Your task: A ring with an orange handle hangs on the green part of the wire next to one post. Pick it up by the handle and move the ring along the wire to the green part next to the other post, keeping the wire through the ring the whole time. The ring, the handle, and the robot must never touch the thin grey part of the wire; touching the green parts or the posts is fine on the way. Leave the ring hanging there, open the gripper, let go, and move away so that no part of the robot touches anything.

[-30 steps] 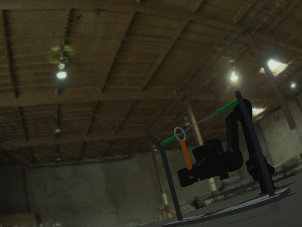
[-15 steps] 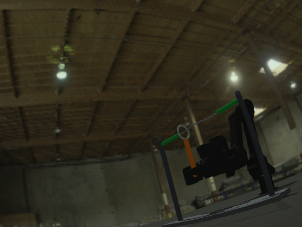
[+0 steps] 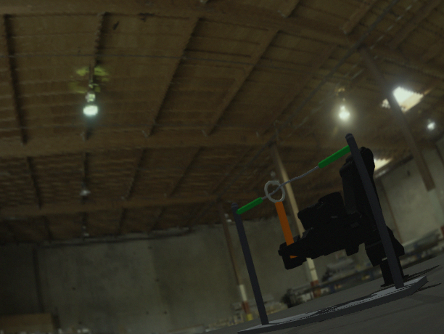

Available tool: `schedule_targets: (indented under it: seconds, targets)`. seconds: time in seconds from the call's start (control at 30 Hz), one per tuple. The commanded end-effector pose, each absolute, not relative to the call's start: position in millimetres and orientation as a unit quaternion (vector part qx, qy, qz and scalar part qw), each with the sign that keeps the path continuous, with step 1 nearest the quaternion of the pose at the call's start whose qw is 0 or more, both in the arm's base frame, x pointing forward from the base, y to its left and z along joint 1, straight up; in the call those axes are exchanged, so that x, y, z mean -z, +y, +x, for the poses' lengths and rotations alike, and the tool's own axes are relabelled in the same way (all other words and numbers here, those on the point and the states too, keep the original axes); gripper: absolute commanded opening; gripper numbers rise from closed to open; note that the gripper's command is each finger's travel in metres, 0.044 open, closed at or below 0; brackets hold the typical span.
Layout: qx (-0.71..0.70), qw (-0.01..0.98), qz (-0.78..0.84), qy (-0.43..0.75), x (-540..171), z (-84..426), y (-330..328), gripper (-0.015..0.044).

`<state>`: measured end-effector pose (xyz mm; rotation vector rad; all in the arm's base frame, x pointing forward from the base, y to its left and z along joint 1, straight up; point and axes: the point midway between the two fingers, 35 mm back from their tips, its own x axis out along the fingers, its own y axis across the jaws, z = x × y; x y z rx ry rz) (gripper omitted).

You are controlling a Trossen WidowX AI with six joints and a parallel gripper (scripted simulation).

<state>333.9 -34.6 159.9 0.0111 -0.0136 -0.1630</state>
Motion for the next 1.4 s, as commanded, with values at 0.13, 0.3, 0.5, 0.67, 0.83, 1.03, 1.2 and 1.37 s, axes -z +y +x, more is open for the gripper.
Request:
schedule_targets:
  seconds: [0.13, 0.3, 0.5, 0.67, 0.83, 1.03, 1.2, 1.37]
  targets:
    - [0.105, 0.994, 0.012, -0.008, -161, 336, -26, -0.015]
    - [0.1, 0.995, 0.014, -0.008, -161, 338, -21, -0.015]
    - [0.076, 0.997, 0.016, -0.008, -161, 340, -15, -0.015]
    - [0.035, 0.999, 0.019, -0.009, -161, 341, -10, -0.015]
    - [0.0, 1.0, 0.019, 0.004, -162, 338, -6, -0.015]
    - [-0.043, 0.998, 0.016, 0.037, -163, 331, -3, -0.015]
    - [-0.093, 0.993, 0.01, 0.065, -164, 323, -1, -0.015]
    - [-0.147, 0.986, 0.002, 0.073, -165, 318, 1, -0.015]
